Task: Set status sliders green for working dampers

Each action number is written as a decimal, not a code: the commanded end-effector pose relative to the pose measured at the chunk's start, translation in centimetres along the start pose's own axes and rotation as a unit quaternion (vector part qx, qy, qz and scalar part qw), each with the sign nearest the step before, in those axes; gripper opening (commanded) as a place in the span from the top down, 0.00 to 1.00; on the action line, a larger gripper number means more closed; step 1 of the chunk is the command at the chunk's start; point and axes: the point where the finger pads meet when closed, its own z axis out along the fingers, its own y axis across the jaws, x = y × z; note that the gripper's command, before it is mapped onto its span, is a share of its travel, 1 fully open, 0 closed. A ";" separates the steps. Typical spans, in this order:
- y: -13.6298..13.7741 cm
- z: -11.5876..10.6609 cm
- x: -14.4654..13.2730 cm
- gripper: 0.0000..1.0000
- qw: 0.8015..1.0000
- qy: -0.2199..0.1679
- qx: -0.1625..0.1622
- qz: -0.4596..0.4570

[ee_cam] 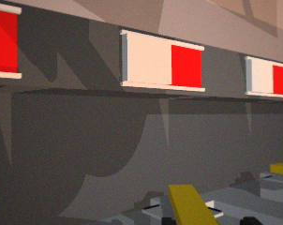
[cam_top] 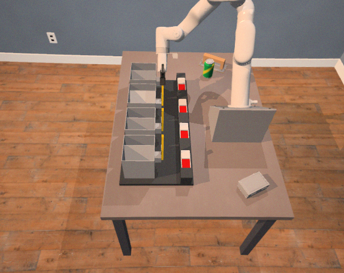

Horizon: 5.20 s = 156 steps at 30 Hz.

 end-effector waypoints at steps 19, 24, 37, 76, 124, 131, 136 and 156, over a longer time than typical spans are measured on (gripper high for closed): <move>0.0 -5.4 -0.1 0.61 1.000 -0.002 0.000 0.000; 0.3 -5.4 -0.3 0.61 1.000 -0.002 0.008 0.000; 6.7 -4.3 -6.3 0.61 0.983 -0.007 0.183 0.000; 12.2 -3.2 -11.3 0.61 0.945 -0.002 0.326 0.000; 12.2 -3.2 -11.3 0.61 0.945 -0.002 0.326 0.000; 12.2 -3.2 -11.3 0.61 0.945 -0.002 0.326 0.000; 12.2 -3.2 -11.3 0.61 0.945 -0.002 0.326 0.000; 12.2 -3.2 -11.3 0.61 0.945 -0.002 0.326 0.000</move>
